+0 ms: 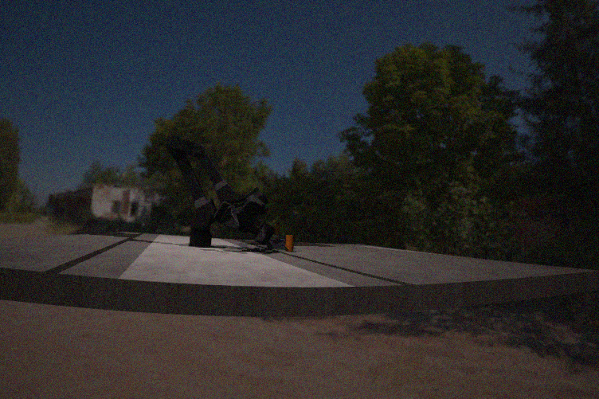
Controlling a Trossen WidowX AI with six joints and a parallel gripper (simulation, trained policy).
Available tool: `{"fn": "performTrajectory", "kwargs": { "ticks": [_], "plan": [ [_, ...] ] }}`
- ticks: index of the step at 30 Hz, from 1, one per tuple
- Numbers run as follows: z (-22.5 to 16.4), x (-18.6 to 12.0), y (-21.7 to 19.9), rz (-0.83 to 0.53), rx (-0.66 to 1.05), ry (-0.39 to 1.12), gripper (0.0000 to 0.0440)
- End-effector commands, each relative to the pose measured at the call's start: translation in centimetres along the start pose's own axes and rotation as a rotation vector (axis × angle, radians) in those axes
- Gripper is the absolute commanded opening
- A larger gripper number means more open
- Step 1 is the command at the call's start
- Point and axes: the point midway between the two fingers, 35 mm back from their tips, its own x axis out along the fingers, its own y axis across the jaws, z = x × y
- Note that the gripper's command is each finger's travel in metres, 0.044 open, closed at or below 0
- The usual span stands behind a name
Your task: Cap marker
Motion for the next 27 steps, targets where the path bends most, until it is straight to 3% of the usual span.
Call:
{"fn": "performTrajectory", "kwargs": {
  "ticks": [1, 8, 27],
  "plan": [
    [0.2, 0.0, 0.1, 0.004, 0.000, 0.001, 0.0374],
    [1.8, -0.4, 1.1, 0.039, 0.009, 0.010, 0.0224],
    [5.0, -1.6, 3.9, 0.148, -0.059, 0.066, 0.0248]
  ]
}}
